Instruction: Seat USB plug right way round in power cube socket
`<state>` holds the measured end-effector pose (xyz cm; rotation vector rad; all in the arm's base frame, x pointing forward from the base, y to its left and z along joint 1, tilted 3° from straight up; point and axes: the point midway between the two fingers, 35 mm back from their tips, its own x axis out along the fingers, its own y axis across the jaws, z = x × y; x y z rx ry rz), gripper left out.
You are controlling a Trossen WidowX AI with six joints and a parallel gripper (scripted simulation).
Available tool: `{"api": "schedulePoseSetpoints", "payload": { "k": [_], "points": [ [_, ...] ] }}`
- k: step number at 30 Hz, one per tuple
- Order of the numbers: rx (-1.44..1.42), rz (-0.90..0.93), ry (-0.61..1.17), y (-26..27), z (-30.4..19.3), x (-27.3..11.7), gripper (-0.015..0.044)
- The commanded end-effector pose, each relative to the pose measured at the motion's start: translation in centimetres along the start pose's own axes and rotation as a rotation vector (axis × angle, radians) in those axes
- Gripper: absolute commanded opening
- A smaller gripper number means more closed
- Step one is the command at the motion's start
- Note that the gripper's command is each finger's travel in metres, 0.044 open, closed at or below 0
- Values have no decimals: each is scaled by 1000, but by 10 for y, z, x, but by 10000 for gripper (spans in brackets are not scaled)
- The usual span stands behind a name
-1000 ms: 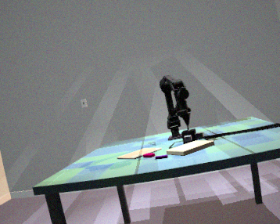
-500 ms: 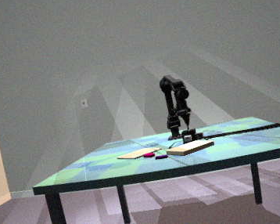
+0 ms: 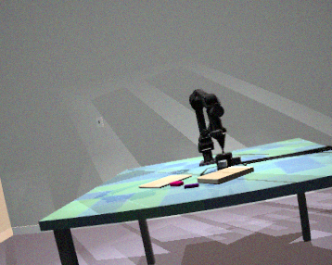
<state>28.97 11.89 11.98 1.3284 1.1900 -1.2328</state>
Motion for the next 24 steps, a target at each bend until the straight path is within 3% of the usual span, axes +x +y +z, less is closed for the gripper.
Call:
{"api": "schedulePoseSetpoints", "payload": {
  "k": [1, 5, 24],
  "points": [
    [-4, -3, -3, 0, 1, 2, 0],
    [0, 0, 0, 0, 0, 0, 95],
    [0, 0, 0, 0, 0, -1, 95]
  ]
}}
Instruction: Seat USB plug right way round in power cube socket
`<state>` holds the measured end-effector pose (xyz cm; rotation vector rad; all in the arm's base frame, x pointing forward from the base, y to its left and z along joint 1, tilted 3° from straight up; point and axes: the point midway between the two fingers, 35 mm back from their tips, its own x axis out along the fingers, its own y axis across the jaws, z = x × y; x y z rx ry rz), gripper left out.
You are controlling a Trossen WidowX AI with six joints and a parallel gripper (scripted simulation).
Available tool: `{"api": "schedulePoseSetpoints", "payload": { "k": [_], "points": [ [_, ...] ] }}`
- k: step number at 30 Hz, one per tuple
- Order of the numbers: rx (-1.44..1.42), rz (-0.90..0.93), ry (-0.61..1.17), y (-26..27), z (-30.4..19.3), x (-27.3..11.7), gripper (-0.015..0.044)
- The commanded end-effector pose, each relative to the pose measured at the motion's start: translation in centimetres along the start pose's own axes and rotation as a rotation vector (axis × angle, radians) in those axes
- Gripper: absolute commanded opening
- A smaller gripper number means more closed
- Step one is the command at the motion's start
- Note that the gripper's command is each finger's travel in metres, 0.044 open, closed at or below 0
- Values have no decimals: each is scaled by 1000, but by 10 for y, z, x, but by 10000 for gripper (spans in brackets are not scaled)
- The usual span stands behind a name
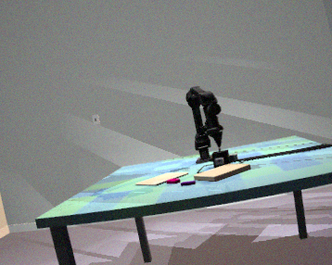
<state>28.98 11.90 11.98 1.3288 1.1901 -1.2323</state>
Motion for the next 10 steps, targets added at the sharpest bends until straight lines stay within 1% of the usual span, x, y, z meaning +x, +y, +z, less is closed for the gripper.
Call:
{"api": "schedulePoseSetpoints", "payload": {
  "k": [1, 10],
  "points": [
    [0, 0, 0, 0, 0, -2, 95],
    [0, 0, 0, 0, -1, -11, 95]
  ]
}}
